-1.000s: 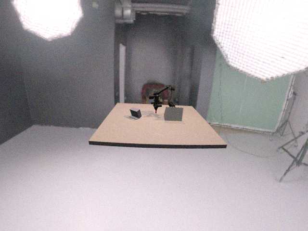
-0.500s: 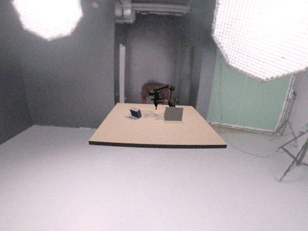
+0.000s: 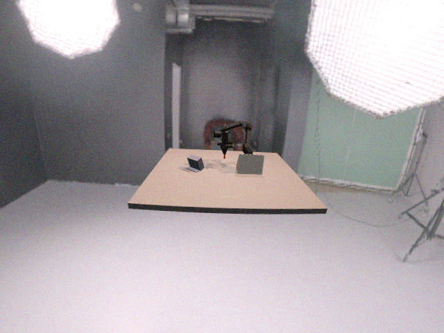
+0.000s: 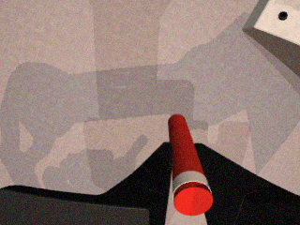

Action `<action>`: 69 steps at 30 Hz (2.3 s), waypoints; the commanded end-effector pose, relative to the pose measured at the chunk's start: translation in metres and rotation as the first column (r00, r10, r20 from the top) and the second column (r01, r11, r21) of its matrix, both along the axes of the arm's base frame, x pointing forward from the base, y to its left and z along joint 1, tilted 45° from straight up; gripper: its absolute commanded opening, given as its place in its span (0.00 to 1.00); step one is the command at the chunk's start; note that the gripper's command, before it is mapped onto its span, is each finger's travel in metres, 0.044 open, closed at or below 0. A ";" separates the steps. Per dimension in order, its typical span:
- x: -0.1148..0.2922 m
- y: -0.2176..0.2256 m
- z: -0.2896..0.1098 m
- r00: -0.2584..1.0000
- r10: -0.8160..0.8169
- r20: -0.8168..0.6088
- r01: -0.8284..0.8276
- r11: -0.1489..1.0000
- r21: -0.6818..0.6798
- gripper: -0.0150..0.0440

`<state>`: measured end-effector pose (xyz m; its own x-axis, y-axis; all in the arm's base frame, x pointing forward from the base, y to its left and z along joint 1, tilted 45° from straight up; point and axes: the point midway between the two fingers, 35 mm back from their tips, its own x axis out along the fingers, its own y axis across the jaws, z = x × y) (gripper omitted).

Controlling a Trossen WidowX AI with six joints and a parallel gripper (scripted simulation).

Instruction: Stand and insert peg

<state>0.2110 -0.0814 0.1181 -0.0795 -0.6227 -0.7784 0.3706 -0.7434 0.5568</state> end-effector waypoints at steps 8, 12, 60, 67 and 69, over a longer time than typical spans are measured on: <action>0.009 0.002 -0.011 0.999 -0.036 0.041 0.032 0.994 0.109 0.25; 0.013 0.002 -0.015 0.997 -0.049 0.058 0.040 0.988 0.150 0.25; 0.076 -0.001 -0.032 0.932 -0.162 0.324 -0.042 0.840 0.542 0.25; 0.086 -0.004 -0.030 0.913 -0.172 0.371 -0.081 0.813 0.576 0.25; 0.089 -0.005 -0.030 0.906 -0.175 0.385 -0.093 0.806 0.585 0.25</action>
<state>0.2963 -0.0844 0.0873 0.2852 -0.0635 -0.9564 0.1726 -0.9781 0.1164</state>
